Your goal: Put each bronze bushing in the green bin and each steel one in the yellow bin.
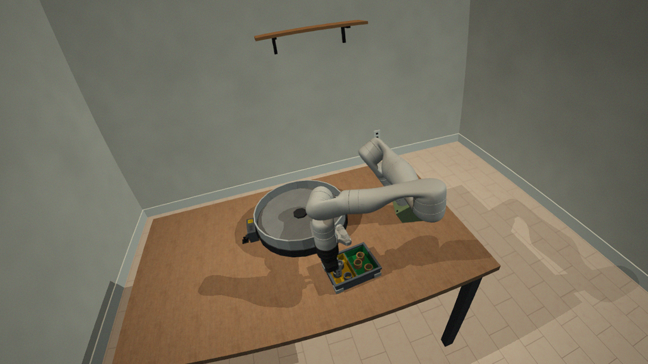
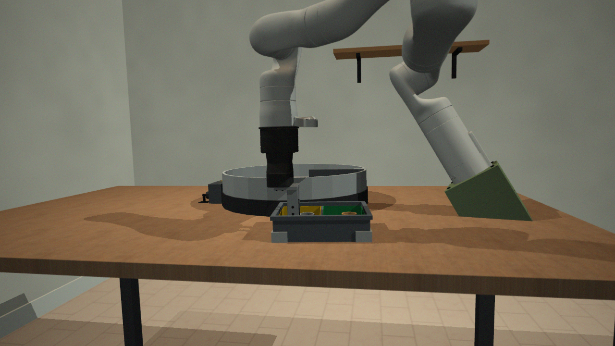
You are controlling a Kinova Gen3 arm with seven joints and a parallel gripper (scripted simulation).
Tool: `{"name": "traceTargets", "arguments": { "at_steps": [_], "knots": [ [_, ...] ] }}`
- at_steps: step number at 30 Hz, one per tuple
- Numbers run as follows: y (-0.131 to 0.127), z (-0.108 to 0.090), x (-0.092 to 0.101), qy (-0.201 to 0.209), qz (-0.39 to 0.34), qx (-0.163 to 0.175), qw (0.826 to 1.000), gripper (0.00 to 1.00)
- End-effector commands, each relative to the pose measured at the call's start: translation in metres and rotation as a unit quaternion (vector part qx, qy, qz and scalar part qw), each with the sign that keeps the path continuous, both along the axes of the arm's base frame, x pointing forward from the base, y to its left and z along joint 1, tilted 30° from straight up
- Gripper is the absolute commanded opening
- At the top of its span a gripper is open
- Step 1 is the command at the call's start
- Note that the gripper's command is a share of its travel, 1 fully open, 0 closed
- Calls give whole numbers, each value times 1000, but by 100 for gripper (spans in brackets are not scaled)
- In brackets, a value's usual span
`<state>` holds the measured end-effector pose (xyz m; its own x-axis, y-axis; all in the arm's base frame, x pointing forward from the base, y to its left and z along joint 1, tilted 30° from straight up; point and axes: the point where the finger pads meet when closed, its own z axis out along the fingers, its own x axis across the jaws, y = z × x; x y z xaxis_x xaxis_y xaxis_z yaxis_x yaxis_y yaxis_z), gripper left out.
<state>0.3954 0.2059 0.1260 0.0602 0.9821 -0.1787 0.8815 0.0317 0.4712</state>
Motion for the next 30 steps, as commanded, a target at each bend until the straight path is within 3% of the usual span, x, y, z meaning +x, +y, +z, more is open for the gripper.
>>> {"name": "traceTargets", "arguments": {
  "at_steps": [1,22,26,30],
  "knots": [
    [1,1,0,0,1,1,1000,42],
    [2,6,-3,0,1,1,1000,42],
    [10,45,-24,0,1,1,1000,42],
    [12,54,-29,0,1,1,1000,42]
  ]
}}
